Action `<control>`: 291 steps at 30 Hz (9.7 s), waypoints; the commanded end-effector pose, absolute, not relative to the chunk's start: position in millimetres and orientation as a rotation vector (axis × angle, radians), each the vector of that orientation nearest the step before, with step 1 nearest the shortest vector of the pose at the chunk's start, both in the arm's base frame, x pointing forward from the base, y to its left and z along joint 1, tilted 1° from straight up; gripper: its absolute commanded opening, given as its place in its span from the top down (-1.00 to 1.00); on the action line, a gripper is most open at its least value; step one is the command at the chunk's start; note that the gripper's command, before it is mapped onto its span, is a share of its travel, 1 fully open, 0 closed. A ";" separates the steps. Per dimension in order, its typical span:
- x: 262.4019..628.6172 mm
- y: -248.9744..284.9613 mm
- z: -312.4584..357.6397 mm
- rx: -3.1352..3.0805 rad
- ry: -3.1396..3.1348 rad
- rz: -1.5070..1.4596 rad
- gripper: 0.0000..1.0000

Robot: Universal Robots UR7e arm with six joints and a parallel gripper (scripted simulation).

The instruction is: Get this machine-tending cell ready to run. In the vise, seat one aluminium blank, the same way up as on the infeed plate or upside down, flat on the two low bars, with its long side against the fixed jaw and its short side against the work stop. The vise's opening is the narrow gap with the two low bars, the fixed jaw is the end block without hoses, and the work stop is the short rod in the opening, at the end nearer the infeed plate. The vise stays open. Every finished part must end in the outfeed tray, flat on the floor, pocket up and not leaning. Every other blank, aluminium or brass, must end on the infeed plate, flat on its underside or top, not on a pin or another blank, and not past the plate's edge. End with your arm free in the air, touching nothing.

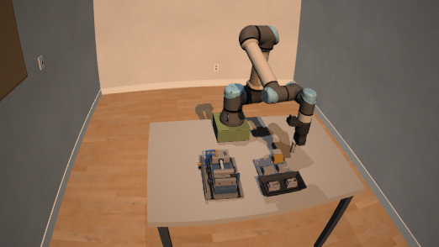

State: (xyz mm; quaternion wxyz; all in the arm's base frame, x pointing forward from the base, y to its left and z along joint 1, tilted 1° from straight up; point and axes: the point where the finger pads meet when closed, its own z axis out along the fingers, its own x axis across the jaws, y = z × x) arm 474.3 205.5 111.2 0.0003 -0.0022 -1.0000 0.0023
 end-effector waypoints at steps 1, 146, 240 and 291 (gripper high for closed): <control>433.5 202.4 112.1 -0.009 -3.152 0.004 1.00; 427.0 200.8 -21.3 -0.011 -3.150 0.004 -1.00; 426.0 200.4 -32.3 -0.011 -3.149 0.005 -1.00; 426.3 200.5 -35.4 -0.011 -3.150 0.004 -1.00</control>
